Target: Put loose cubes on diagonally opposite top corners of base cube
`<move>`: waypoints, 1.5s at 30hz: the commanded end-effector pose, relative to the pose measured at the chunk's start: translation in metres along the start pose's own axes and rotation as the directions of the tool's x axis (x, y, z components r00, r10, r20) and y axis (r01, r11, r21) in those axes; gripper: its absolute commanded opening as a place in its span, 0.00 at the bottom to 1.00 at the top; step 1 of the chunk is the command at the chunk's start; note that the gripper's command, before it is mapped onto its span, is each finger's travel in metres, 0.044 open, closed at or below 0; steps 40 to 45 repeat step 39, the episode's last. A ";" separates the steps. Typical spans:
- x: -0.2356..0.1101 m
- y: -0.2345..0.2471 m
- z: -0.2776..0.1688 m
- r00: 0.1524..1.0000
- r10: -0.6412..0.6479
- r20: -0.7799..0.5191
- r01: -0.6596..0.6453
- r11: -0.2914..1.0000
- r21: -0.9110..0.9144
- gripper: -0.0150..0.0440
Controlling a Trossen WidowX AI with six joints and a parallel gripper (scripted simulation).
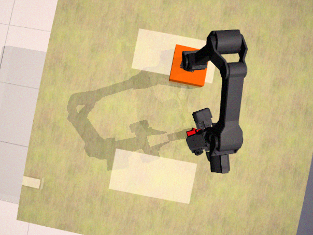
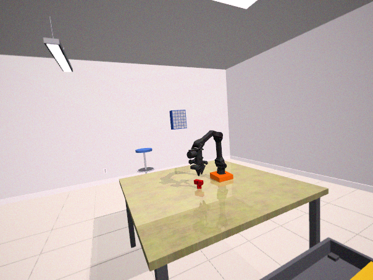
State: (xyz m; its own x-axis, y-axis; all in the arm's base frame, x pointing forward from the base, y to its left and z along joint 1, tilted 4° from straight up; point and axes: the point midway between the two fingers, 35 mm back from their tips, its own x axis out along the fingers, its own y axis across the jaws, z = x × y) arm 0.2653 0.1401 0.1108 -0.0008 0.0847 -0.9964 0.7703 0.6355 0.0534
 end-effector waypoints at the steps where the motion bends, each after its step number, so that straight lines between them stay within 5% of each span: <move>1: -0.008 0.001 0.000 1.000 0.005 0.001 -0.005 1.000 -0.004 0.60; 7: -0.011 0.001 0.000 1.000 0.005 0.001 -0.005 1.000 -0.004 0.60; 15: -0.011 0.000 -0.002 1.000 -0.001 0.000 0.001 1.000 0.001 0.93; 24: -0.014 0.013 -0.105 1.000 0.000 -0.009 0.000 1.000 0.001 0.93; 45: -0.015 0.013 -0.107 1.000 0.000 -0.009 0.000 1.000 0.002 0.93</move>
